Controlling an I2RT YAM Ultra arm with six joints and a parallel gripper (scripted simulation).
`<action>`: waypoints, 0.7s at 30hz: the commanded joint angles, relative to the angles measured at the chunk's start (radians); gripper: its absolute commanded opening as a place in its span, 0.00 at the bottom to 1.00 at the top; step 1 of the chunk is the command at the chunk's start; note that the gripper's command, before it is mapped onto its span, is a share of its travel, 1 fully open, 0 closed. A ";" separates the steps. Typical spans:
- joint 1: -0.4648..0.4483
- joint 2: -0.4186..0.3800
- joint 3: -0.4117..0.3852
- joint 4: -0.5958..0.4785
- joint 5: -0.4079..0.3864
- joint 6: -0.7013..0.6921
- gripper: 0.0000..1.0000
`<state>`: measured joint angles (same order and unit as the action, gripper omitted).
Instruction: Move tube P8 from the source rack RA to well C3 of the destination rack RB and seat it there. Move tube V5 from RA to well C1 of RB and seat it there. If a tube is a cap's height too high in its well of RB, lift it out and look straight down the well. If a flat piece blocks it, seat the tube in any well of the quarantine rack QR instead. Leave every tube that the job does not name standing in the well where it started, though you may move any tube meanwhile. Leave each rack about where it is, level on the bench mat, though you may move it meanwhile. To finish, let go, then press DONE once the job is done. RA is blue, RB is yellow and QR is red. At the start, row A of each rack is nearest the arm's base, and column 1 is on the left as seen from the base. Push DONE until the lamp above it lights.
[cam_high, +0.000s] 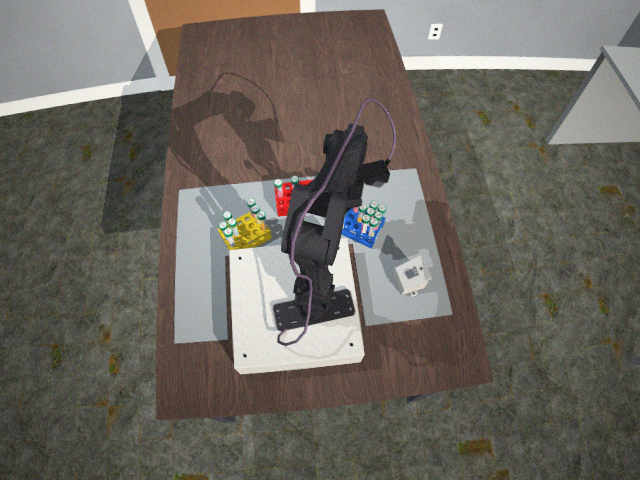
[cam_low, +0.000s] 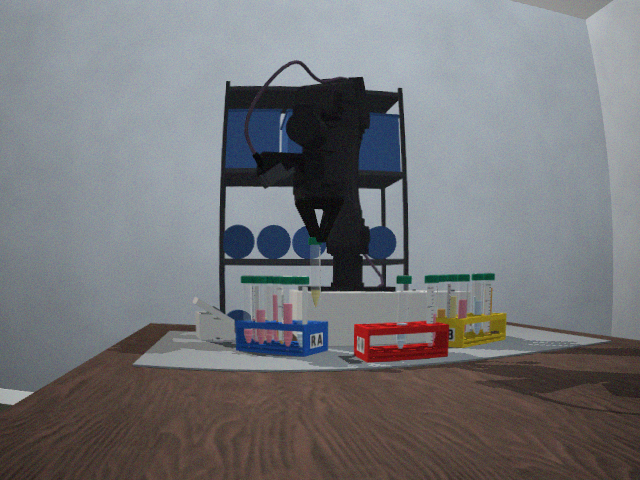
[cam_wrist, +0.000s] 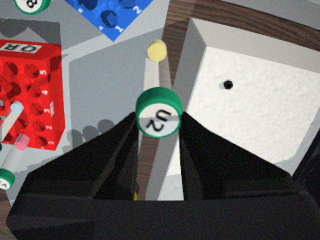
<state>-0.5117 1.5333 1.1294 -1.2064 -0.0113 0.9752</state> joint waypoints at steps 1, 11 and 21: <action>0.043 -0.033 0.032 0.008 -0.007 0.045 0.00; 0.145 0.027 0.056 0.013 -0.001 0.146 0.00; 0.261 0.071 0.101 0.010 -0.008 0.262 0.00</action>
<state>-0.2764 1.5848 1.1885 -1.2041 -0.0162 1.1847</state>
